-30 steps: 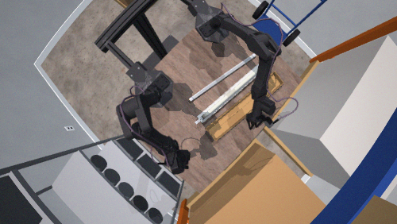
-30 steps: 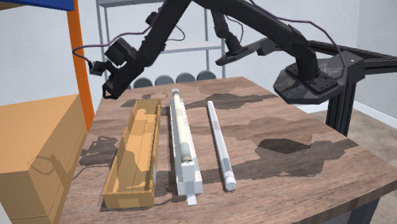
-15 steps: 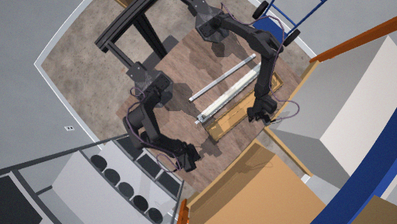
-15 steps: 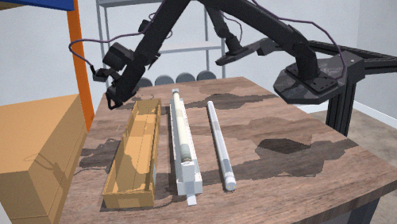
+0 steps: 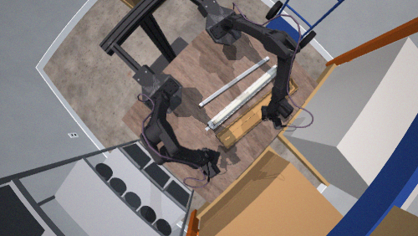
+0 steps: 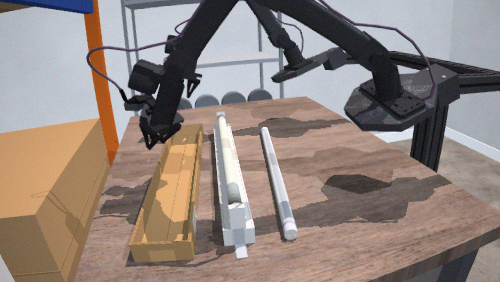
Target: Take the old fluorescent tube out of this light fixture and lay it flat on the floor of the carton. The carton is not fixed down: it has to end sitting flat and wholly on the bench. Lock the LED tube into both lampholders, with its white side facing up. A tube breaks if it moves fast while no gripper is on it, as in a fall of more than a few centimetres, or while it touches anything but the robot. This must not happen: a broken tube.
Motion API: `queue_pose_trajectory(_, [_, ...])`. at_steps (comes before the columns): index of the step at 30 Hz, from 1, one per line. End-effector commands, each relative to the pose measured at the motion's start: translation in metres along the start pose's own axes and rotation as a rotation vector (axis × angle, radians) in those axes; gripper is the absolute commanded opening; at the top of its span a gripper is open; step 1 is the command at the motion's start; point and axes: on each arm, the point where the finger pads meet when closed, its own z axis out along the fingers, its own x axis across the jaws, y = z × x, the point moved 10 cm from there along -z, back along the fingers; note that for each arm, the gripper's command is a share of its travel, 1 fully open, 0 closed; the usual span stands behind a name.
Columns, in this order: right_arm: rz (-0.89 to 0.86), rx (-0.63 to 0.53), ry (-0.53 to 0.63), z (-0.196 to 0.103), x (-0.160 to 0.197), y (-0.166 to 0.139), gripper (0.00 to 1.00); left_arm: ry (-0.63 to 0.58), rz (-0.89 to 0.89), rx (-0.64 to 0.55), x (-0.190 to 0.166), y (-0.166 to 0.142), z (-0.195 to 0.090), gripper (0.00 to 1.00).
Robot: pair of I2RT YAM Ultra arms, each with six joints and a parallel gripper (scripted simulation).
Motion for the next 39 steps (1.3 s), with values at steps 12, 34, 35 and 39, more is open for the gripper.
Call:
queue_pose_trajectory(12, [-0.706, 0.229, -0.118, 0.018, 0.033, -0.04, 0.49, -0.062, 0.205, 0.232, 0.013, -0.027, -0.025, 0.49])
queue_pose_trajectory(34, [-1.578, 0.617, -0.076, 0.035, 0.049, -0.12, 0.49, -0.296, 0.542, 0.526, 0.013, -0.071, -0.064, 0.49])
queue_pose_trajectory(35, [-1.578, 0.617, -0.076, 0.035, 0.049, -0.12, 0.49, -0.296, 0.542, 0.526, 0.013, -0.071, -0.064, 0.49])
queue_pose_trajectory(39, [-1.708, 0.675, -0.063, 0.04, 0.06, -0.12, 0.49, -0.321, 0.548, 0.522, 0.0, -0.072, -0.052, 0.49])
